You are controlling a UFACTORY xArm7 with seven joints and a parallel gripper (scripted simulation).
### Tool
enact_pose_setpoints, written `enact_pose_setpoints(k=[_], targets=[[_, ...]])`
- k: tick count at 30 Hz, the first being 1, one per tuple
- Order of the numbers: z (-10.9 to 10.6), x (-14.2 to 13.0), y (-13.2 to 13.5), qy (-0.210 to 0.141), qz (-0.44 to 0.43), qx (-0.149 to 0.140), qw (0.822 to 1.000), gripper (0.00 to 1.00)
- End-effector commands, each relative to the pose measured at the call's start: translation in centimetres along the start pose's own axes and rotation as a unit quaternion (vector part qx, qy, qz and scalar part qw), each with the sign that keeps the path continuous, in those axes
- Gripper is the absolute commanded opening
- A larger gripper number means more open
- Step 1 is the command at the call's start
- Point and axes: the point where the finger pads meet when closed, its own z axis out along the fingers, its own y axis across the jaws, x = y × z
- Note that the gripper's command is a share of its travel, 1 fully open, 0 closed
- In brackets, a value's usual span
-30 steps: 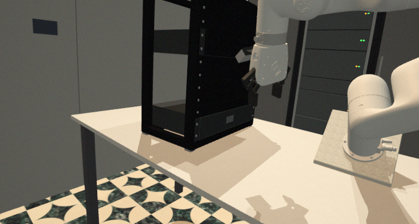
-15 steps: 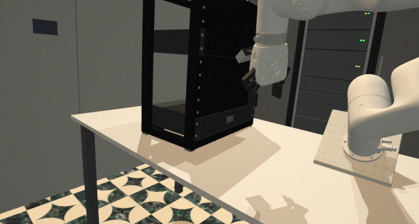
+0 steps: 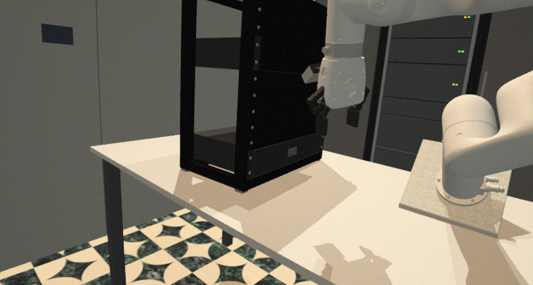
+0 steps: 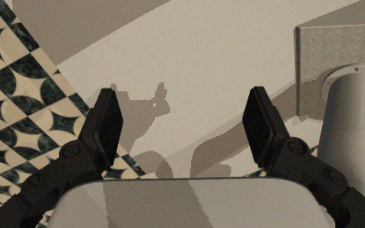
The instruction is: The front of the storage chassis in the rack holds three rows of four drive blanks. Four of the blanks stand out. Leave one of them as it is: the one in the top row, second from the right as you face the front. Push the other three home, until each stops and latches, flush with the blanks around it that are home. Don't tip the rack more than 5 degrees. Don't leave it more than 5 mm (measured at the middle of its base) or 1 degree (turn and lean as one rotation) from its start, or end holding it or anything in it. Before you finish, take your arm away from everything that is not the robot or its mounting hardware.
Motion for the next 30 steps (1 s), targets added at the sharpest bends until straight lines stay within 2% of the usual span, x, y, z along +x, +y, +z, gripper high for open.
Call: enact_pose_setpoints(k=[1, 5, 7, 12, 22, 24, 30], targets=[[0.3, 0.5, 0.4, -0.021, 0.017, 0.019, 0.999, 1.00], [0.7, 0.9, 0.8, -0.041, 0.035, 0.039, 0.998, 1.00], [0.7, 0.9, 0.8, -0.041, 0.035, 0.039, 0.998, 1.00], [1.1, 1.6, 1.4, -0.069, 0.063, 0.073, 0.993, 1.00], [1.6, 3.7, 2.9, -0.115, 0.133, 0.171, 0.970, 1.00], [1.6, 3.7, 2.9, -0.115, 0.133, 0.171, 0.970, 1.00], [1.4, 5.6, 4.2, -0.126, 0.182, 0.247, 0.944, 1.00]])
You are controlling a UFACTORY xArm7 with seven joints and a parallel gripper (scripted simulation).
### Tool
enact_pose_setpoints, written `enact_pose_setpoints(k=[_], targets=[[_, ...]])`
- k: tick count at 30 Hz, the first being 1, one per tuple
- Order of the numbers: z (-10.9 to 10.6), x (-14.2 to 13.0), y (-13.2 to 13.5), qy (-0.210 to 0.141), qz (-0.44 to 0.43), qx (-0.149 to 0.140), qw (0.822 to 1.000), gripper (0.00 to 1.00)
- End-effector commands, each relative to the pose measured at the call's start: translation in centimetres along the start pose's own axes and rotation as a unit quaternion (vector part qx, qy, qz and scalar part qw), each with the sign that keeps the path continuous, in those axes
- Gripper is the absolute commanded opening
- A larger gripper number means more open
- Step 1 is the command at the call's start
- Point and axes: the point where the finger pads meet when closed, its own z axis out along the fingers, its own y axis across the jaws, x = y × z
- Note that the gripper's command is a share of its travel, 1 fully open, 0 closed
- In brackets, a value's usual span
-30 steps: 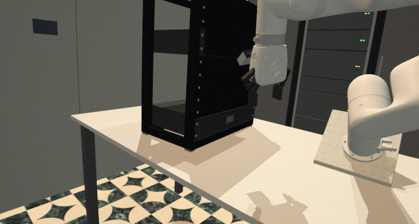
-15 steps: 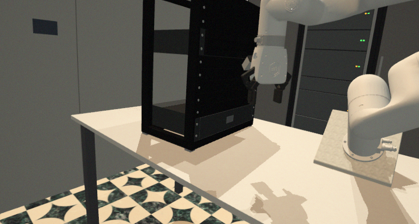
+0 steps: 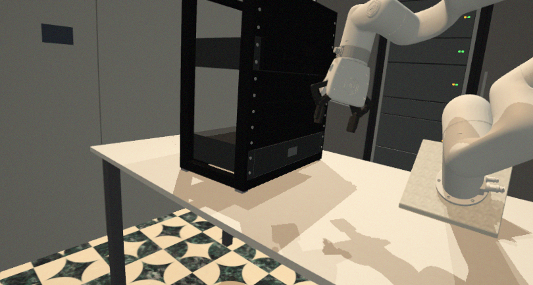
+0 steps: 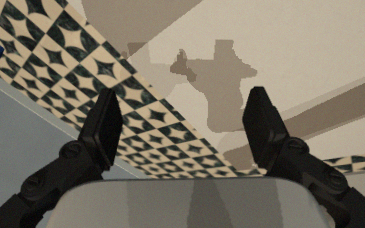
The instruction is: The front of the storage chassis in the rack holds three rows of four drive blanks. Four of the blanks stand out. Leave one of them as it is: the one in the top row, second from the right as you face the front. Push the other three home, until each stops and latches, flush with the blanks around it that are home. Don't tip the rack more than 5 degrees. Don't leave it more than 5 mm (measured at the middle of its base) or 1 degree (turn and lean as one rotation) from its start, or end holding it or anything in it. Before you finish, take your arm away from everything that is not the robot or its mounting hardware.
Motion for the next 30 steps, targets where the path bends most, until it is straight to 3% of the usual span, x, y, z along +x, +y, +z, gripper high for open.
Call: enact_pose_setpoints(k=[1, 9, 11, 15, 23, 26, 28, 30], targets=[[-1.0, 1.8, 0.3, -0.016, 0.036, 0.074, 0.996, 1.00], [-3.1, 4.6, 1.0, -0.010, 0.083, 0.179, 0.980, 1.00], [-3.1, 4.6, 1.0, -0.010, 0.083, 0.179, 0.980, 1.00], [-4.7, 6.5, 1.8, 0.006, 0.108, 0.244, 0.964, 1.00], [-7.9, 9.5, 3.7, 0.048, 0.142, 0.341, 0.928, 1.00], [-9.2, 10.5, 4.6, 0.069, 0.154, 0.376, 0.911, 1.00], [-9.2, 10.5, 4.6, 0.069, 0.154, 0.376, 0.911, 1.00], [-10.3, 11.4, 5.5, 0.088, 0.162, 0.402, 0.897, 1.00]])
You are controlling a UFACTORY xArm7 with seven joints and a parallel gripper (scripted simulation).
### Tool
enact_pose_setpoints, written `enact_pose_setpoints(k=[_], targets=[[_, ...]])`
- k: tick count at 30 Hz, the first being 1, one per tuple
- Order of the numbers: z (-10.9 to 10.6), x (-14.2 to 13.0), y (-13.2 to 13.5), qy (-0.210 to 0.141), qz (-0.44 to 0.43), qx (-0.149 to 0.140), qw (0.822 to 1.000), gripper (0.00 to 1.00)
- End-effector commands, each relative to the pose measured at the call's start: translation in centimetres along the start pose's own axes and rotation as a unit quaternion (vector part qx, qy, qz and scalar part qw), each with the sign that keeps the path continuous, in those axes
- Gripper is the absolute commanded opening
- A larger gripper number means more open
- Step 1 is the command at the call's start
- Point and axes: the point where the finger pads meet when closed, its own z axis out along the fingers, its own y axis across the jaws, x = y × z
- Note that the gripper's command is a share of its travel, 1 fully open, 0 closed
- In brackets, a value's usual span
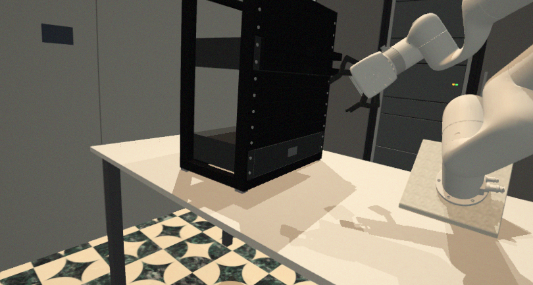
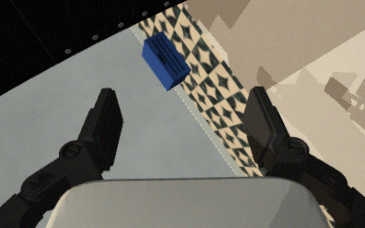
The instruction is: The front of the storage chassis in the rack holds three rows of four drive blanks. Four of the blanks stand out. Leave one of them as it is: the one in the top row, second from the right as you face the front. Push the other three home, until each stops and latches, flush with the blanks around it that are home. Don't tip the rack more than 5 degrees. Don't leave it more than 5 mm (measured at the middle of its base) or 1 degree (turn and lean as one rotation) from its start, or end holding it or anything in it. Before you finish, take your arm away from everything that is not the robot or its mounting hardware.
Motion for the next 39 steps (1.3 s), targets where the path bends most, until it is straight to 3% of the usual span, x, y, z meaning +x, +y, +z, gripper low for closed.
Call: enact_pose_setpoints(k=[1, 13, 15, 27, 39], targets=[[-2.2, 2.2, -0.9, 0.027, 0.009, 0.066, 0.997, 1.00], [-9.6, 7.1, -1.4, 0.135, 0.019, 0.209, 0.968, 1.00], [-9.6, 7.1, -1.4, 0.135, 0.019, 0.209, 0.968, 1.00], [-15.9, 9.9, -0.5, 0.229, 0.015, 0.293, 0.928, 1.00], [-18.7, 10.6, 0.2, 0.269, 0.012, 0.322, 0.908, 1.00]])
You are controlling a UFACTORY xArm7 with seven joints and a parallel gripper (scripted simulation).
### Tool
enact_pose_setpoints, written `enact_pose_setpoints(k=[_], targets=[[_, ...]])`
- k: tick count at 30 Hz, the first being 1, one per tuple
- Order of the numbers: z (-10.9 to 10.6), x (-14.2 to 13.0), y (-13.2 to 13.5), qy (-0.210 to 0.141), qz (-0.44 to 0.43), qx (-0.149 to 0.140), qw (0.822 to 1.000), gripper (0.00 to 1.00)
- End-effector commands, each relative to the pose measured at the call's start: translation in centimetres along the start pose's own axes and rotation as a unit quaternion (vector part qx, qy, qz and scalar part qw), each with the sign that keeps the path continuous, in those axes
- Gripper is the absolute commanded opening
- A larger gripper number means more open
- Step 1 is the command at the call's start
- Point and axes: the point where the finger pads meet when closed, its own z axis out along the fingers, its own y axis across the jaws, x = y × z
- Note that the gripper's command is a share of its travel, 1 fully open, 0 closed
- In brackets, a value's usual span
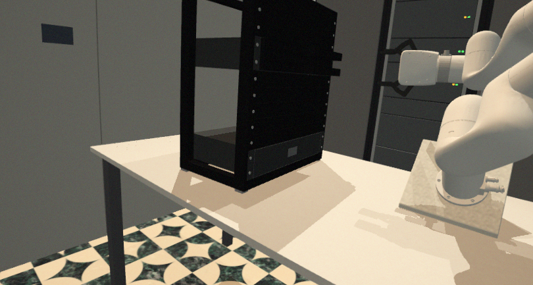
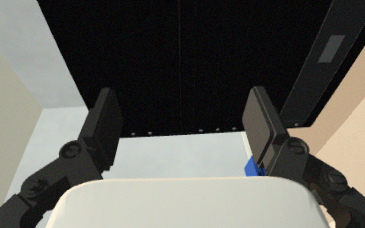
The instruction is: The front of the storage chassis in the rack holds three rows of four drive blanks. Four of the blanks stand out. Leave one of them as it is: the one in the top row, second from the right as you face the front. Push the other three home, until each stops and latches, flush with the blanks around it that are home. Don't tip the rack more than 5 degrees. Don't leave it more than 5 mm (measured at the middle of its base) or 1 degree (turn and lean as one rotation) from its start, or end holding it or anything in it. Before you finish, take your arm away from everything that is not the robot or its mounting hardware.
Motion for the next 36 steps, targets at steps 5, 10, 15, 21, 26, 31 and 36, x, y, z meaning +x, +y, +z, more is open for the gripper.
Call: enact_pose_setpoints(k=[5, 10, 15, 21, 26, 31, 36], targets=[[-1.0, 1.1, -0.6, 0.021, -0.006, 0.018, 1.000, 1.00], [-1.1, 1.2, -0.7, 0.023, -0.006, 0.019, 1.000, 1.00], [-1.1, 1.2, -0.7, 0.023, -0.006, 0.020, 1.000, 1.00], [-1.1, 1.2, -0.7, 0.023, -0.006, 0.020, 1.000, 1.00], [-1.1, 1.2, -0.7, 0.023, -0.006, 0.020, 1.000, 1.00], [-1.1, 1.6, -0.7, 0.024, -0.006, 0.020, 1.000, 1.00], [-1.2, 3.3, -0.8, 0.024, -0.006, 0.020, 1.000, 1.00]])
